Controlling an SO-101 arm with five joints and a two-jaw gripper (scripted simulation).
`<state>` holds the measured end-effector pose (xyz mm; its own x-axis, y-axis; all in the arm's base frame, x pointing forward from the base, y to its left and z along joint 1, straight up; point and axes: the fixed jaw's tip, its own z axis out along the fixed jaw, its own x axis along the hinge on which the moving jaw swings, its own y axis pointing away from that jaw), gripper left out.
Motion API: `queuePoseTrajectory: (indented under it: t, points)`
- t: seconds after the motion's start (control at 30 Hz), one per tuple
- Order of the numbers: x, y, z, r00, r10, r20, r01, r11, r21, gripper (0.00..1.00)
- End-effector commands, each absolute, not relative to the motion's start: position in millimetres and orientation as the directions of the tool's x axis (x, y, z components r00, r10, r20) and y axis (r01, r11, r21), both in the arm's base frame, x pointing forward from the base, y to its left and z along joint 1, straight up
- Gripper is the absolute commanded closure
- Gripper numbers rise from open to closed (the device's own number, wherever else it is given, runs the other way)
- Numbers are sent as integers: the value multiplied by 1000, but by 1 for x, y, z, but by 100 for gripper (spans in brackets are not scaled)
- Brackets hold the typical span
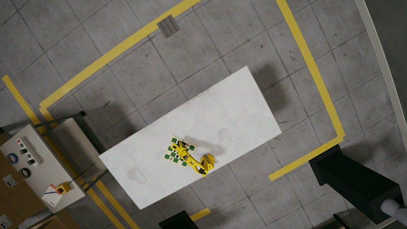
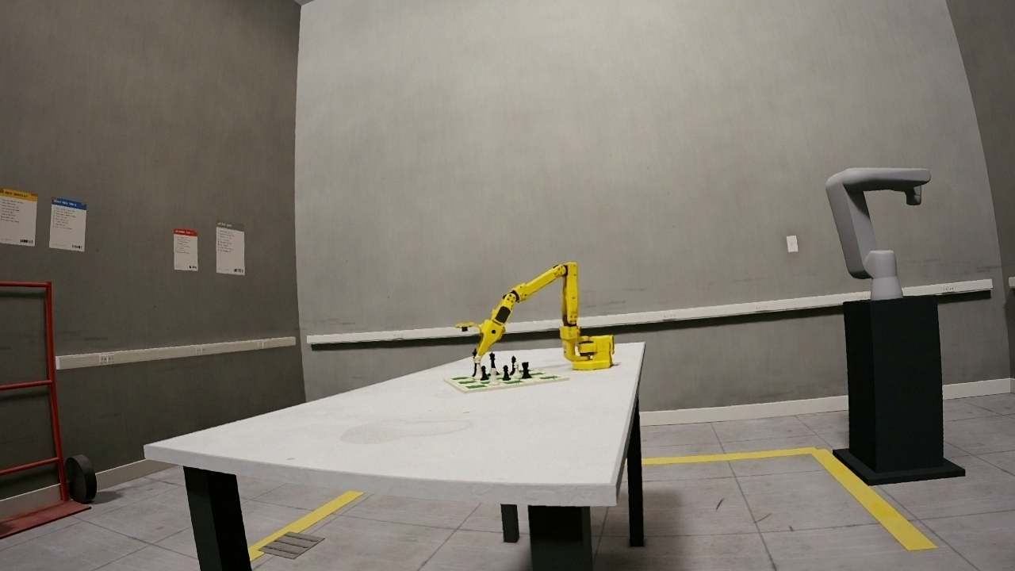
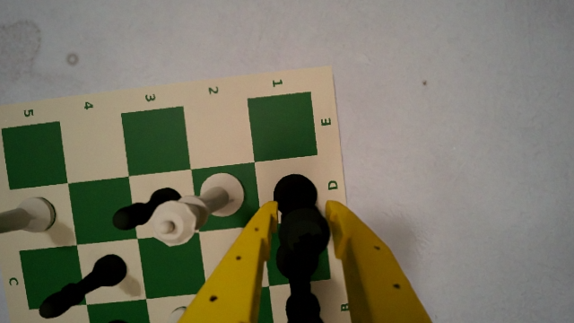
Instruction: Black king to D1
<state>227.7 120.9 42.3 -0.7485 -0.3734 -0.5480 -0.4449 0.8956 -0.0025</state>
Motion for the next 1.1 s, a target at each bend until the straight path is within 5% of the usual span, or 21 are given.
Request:
queuePoseTrajectory:
  t: [0.0,1.07]
  points:
    - [223,121,38,-764,-378,-523,-446,895,4,88]
    - [222,121,90,-764,-378,-523,-446,895,4,88]
